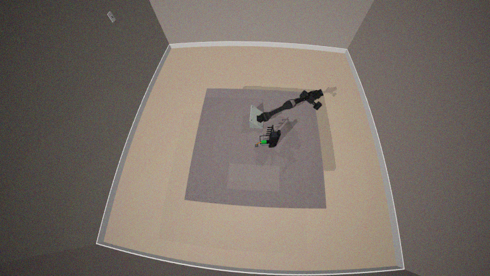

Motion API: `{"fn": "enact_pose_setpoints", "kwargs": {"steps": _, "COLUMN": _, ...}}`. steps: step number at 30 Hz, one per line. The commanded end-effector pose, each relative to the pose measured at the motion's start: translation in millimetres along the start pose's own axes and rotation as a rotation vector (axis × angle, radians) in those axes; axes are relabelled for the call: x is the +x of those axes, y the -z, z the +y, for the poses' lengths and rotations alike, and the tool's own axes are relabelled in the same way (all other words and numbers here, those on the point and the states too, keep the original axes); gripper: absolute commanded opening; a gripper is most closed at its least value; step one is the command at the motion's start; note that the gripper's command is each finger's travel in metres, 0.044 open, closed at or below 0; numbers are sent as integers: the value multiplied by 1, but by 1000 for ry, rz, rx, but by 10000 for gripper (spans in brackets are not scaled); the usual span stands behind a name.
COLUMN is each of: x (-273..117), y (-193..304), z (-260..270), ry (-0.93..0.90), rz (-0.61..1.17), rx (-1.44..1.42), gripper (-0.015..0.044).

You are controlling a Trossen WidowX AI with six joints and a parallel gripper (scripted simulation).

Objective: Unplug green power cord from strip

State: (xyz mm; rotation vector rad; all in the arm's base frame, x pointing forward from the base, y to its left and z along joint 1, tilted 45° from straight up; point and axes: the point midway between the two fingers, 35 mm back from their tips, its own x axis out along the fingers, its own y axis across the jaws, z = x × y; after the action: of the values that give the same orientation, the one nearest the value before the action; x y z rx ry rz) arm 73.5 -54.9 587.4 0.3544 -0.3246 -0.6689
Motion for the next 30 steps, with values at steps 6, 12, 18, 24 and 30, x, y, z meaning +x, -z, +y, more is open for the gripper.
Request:
{"fn": "enact_pose_setpoints", "kwargs": {"steps": 6, "x": 42, "y": 30, "z": -13, "ry": 18, "rz": 147, "rx": 27, "gripper": 243}}
{"fn": "enact_pose_setpoints", "kwargs": {"steps": 12, "x": 110, "y": 104, "z": -39, "ry": 62, "rz": 446, "rx": 84, "gripper": 160}}
{"fn": "enact_pose_setpoints", "kwargs": {"steps": 18, "x": 152, "y": 190, "z": -67, "ry": 119, "rz": 750, "rx": 143, "gripper": 160}}
{"fn": "enact_pose_setpoints", "kwargs": {"steps": 24, "x": 170, "y": 265, "z": -84, "ry": 178, "rz": 1003, "rx": 242, "gripper": 160}}
{"fn": "enact_pose_setpoints", "kwargs": {"steps": 30, "x": 167, "y": 364, "z": -102, "ry": 296, "rz": 1343, "rx": 400, "gripper": 160}}
